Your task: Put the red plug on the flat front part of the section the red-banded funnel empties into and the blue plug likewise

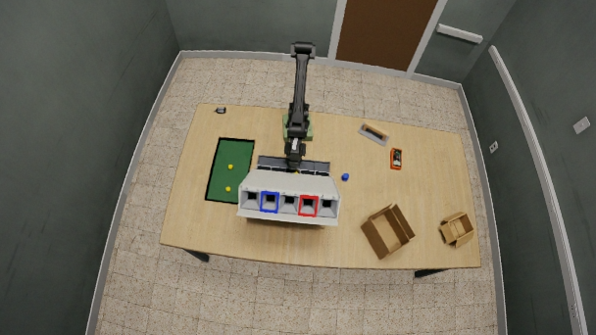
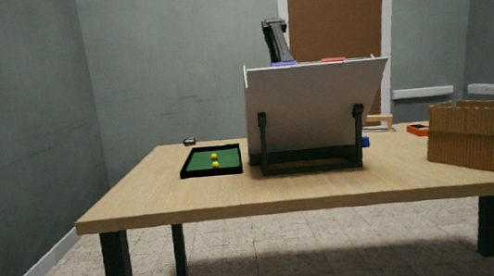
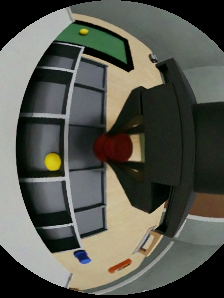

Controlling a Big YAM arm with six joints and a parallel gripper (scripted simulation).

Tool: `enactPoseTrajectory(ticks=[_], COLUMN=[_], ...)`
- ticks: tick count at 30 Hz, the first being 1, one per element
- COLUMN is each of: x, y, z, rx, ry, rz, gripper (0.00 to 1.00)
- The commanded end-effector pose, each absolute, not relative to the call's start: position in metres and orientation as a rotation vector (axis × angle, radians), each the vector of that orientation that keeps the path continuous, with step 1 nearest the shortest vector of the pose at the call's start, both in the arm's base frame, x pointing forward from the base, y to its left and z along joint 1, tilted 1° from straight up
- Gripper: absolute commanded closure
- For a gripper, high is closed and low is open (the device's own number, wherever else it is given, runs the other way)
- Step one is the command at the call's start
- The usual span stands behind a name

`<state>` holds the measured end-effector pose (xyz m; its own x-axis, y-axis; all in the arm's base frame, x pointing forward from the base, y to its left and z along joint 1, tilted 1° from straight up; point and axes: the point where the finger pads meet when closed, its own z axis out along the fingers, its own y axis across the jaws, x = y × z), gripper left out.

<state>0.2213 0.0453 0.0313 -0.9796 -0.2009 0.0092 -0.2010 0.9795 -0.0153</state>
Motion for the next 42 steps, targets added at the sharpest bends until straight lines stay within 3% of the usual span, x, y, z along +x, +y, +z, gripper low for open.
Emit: enactPoseTrajectory(ticks=[1, 42], x=[0.225, 0.226], y=[0.043, 0.043], z=[0.020, 0.004], rx=[0.309, 0.309], ry=[-3.125, -3.133], rz=[0.020, 0.018], gripper=[1.00, 1.00])
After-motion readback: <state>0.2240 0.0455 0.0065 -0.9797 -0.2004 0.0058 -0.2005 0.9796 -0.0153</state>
